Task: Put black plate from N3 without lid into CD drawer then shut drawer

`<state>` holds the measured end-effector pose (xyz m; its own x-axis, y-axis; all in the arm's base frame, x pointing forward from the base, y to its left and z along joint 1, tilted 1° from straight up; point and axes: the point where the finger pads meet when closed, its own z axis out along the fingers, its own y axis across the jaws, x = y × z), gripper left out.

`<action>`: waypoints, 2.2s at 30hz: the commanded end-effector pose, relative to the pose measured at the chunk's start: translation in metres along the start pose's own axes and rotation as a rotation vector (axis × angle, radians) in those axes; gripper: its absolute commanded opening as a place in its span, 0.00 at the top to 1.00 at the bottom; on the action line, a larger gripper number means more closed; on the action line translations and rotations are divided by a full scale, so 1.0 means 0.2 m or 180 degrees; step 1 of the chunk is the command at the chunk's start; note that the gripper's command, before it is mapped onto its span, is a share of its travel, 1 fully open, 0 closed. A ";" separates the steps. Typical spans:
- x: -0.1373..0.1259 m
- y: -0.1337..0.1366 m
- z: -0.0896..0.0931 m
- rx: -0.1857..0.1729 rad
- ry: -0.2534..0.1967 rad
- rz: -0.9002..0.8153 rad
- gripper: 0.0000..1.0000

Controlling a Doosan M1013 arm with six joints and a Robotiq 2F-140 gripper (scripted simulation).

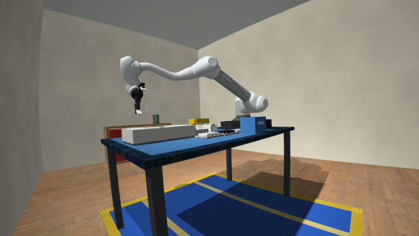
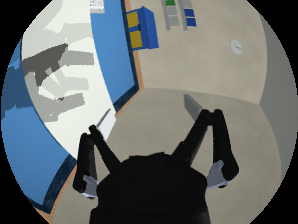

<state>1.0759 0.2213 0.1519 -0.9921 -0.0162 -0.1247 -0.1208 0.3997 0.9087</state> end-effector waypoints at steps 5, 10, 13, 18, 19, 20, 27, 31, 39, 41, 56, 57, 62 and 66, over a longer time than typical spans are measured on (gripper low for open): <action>0.00 0.00 0.00 0.0000 0.0000 -0.0001 0.00; 0.00 0.00 0.00 0.0000 0.0000 -0.0001 0.00; 0.00 0.00 0.00 0.0000 0.0000 -0.0001 0.00; 0.02 0.01 0.00 0.0040 0.0017 -0.0097 1.00; 0.05 0.02 0.00 0.0081 0.0034 -0.0194 1.00; 0.07 0.03 0.00 0.0122 0.0051 -0.0290 1.00; 0.23 0.09 0.00 0.0376 0.0185 -0.0922 1.00; 0.32 0.12 -0.01 0.0512 0.0291 -0.1297 1.00; 0.47 0.16 -0.02 0.0665 0.0444 -0.1763 1.00; 0.51 0.17 -0.03 0.0723 0.0512 -0.1951 1.00; 0.82 0.23 -0.09 0.0977 0.0965 -0.2993 1.00; 0.85 0.24 -0.09 0.0995 0.1011 -0.3088 1.00; 0.96 0.25 -0.12 0.1043 0.1158 -0.3374 1.00; 1.05 0.27 -0.14 0.1080 0.1313 -0.3659 1.00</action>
<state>0.8709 0.2158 0.1835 -0.3333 -0.7382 -0.5865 -0.9413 0.2257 0.2509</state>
